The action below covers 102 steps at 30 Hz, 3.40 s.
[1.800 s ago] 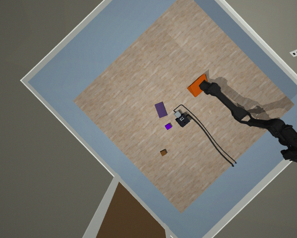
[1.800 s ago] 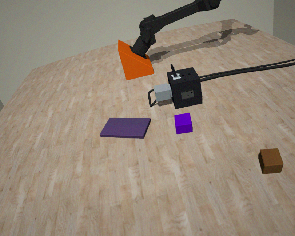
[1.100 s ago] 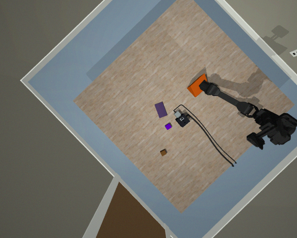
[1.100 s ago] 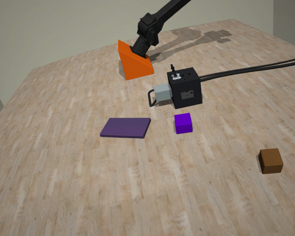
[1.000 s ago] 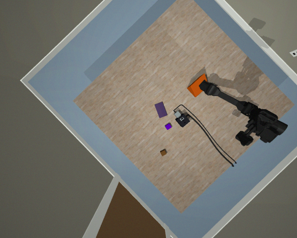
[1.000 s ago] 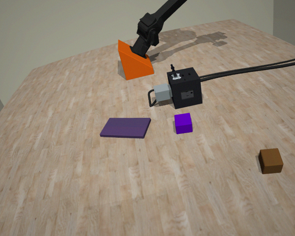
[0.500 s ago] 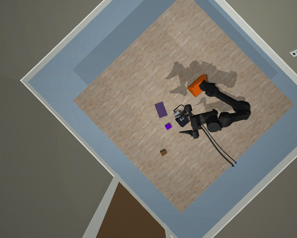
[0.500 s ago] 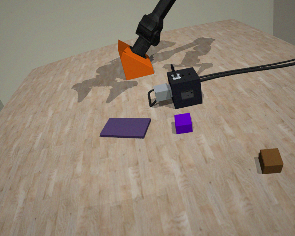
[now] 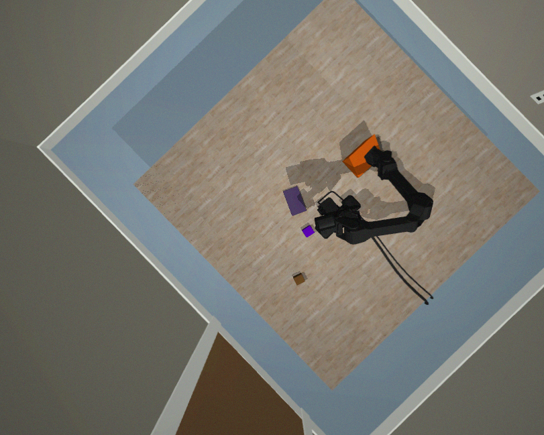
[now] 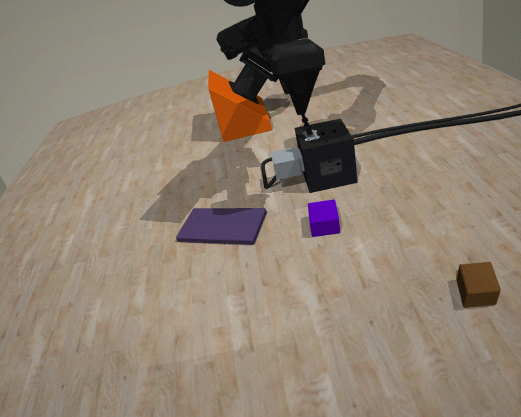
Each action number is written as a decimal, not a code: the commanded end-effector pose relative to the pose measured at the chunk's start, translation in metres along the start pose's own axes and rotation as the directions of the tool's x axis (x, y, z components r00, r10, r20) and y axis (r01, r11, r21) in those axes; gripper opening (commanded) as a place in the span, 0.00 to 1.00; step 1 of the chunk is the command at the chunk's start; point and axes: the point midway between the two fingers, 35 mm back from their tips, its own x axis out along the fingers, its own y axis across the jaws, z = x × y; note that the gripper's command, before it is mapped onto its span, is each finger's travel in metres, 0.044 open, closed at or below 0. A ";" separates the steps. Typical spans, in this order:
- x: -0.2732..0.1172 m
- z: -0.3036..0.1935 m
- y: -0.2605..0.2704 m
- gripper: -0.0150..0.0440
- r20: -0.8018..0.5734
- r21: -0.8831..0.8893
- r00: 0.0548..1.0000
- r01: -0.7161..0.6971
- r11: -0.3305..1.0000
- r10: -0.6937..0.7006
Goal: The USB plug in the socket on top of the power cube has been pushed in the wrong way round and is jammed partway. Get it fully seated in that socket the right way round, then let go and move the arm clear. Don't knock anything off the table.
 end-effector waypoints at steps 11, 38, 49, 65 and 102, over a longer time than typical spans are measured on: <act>0.005 -0.008 -0.005 1.00 -0.025 0.057 0.999 0.025 0.998 -0.023; 0.030 -0.009 -0.005 1.00 -0.026 0.056 0.999 0.024 0.998 -0.023; 0.029 -0.008 -0.005 0.51 -0.022 0.052 0.999 0.027 0.998 -0.026; 0.029 -0.008 -0.005 0.25 -0.022 0.052 0.999 0.027 0.998 -0.026; 0.010 -0.008 -0.005 0.25 -0.022 0.053 0.999 0.027 0.998 -0.026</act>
